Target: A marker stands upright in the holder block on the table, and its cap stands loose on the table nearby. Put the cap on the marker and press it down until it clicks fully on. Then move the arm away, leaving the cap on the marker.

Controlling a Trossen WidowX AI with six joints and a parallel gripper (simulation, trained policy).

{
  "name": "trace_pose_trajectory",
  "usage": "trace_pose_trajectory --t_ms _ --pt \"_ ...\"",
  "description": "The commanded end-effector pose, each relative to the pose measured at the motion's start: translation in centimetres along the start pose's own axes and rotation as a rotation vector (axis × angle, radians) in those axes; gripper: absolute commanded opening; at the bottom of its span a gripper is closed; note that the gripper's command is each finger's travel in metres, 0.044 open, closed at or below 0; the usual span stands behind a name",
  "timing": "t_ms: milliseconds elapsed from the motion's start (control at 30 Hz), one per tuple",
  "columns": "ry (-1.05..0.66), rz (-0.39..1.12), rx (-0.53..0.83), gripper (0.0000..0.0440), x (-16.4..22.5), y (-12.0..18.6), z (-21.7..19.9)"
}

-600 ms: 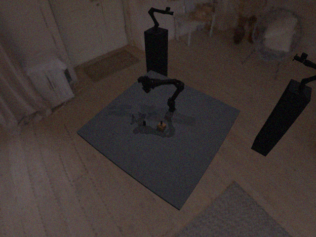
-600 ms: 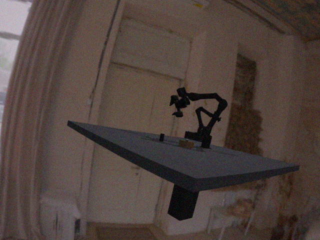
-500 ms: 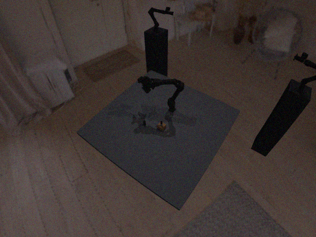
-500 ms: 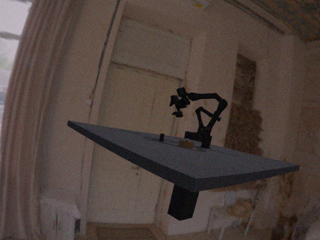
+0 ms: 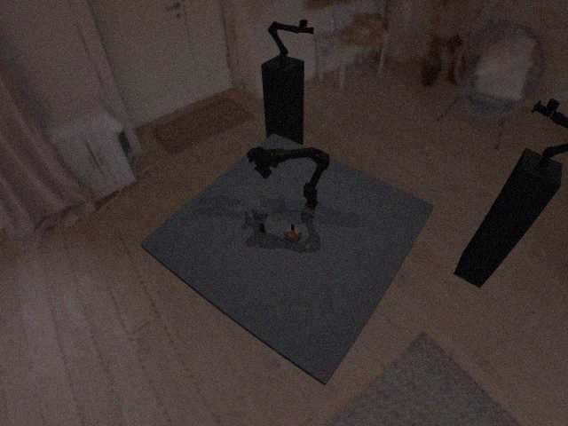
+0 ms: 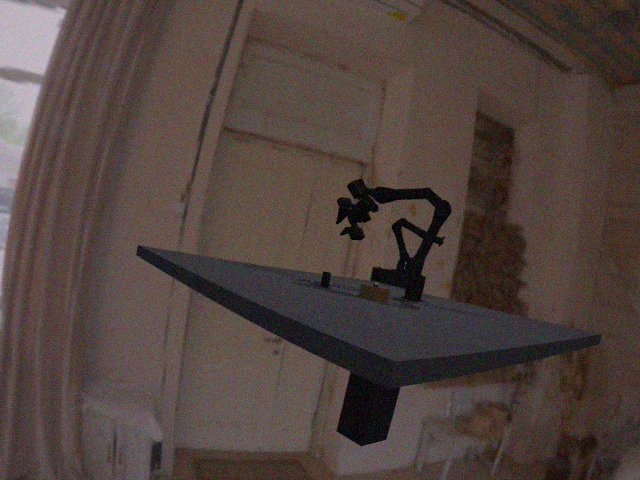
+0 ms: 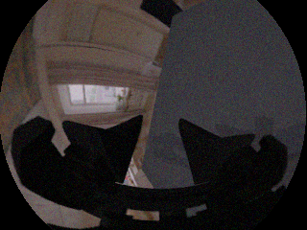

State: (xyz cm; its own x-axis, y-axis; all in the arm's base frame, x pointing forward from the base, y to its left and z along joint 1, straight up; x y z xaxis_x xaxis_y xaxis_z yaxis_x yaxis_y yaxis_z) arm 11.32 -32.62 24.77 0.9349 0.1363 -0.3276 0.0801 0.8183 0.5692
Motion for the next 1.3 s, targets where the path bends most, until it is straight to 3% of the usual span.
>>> trace_pose_trajectory --t_ms 0,1267 --pt "0.001 0.02 0.025 0.0253 0.8 -0.2 0.0" --pt "-0.016 0.177 0.263 0.0312 9.1 -0.7 -0.1"
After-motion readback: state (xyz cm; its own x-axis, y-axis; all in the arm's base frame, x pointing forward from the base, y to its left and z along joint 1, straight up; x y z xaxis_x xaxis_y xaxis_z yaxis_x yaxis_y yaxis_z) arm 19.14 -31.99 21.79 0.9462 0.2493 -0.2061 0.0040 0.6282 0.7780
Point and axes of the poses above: the point midway between the two fingers, 35 mm back from their tips, its own y axis back along the fingers, its own z axis across the jaws, x = y × z, the point moved 1 cm from there along y, back along the fingers, and after that the axes turned 15 degrees about y, right-handed, at the moved point
